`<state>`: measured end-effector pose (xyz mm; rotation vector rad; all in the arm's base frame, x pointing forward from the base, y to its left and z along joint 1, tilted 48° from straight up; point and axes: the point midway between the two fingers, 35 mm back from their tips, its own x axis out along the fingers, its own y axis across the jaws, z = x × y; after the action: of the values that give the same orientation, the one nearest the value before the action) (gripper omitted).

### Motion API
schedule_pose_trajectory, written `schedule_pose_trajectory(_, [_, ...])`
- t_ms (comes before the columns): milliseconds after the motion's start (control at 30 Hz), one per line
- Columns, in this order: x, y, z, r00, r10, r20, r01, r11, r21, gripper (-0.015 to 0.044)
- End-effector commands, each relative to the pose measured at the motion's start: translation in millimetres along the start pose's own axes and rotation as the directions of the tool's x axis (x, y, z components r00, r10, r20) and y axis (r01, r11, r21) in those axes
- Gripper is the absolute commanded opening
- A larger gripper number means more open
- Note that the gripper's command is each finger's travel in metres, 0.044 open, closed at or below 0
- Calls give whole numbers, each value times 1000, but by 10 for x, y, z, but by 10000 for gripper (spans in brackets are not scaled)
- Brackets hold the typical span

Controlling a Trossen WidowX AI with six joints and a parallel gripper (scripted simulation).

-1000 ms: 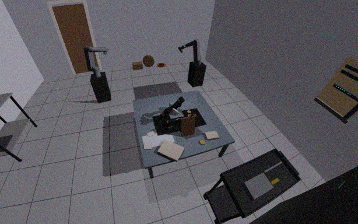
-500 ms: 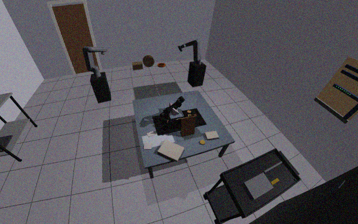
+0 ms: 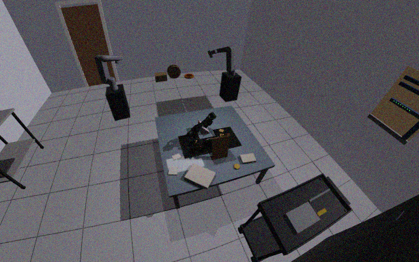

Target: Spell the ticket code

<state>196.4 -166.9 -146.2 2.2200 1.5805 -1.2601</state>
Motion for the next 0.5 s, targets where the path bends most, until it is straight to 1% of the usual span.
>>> schedule_pose_trajectory(0, [-30, -2, 1, 1000, -3, 3, 3, 1000, -6, 0])
schedule_pose_trajectory(233, [-44, 16, -3, 1000, 11, -1, -11, 1000, -17, 0])
schedule_pose_trajectory(467, [-96, 159, -27, 993, 118, -17, -119, 973, -198, 0])
